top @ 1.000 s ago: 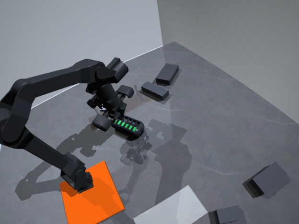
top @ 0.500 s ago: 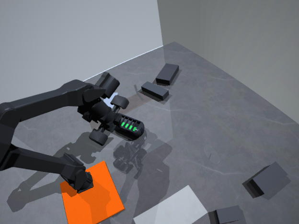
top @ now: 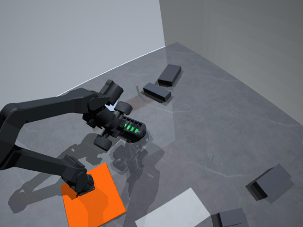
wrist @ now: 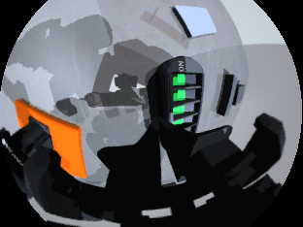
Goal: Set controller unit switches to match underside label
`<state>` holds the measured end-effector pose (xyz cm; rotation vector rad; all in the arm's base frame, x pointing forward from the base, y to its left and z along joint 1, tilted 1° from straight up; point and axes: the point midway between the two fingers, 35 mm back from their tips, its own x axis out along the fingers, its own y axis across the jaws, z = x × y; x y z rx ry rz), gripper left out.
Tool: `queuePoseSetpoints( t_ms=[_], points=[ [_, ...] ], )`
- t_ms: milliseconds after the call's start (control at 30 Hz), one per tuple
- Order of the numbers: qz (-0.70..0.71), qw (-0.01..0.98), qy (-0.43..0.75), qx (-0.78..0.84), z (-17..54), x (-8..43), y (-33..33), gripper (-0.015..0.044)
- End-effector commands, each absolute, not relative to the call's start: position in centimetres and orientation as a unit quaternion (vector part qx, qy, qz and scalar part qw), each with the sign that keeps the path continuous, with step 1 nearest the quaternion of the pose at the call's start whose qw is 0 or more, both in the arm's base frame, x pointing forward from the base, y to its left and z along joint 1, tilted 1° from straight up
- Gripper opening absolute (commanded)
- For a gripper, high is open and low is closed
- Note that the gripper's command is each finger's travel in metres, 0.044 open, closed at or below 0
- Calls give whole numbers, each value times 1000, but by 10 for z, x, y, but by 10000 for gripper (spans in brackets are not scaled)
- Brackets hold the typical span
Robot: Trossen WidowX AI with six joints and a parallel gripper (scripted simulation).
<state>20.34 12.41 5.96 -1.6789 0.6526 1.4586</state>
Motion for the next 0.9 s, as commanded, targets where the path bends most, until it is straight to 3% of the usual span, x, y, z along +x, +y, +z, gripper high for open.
queuePoseSetpoints(
  t_ms=[0, 867],
  points=[
    [580, 397, 259, -663, 49, 201, 123, 0],
    [580, 397, 258, -663, 37, 205, 125, 0]
  ],
)
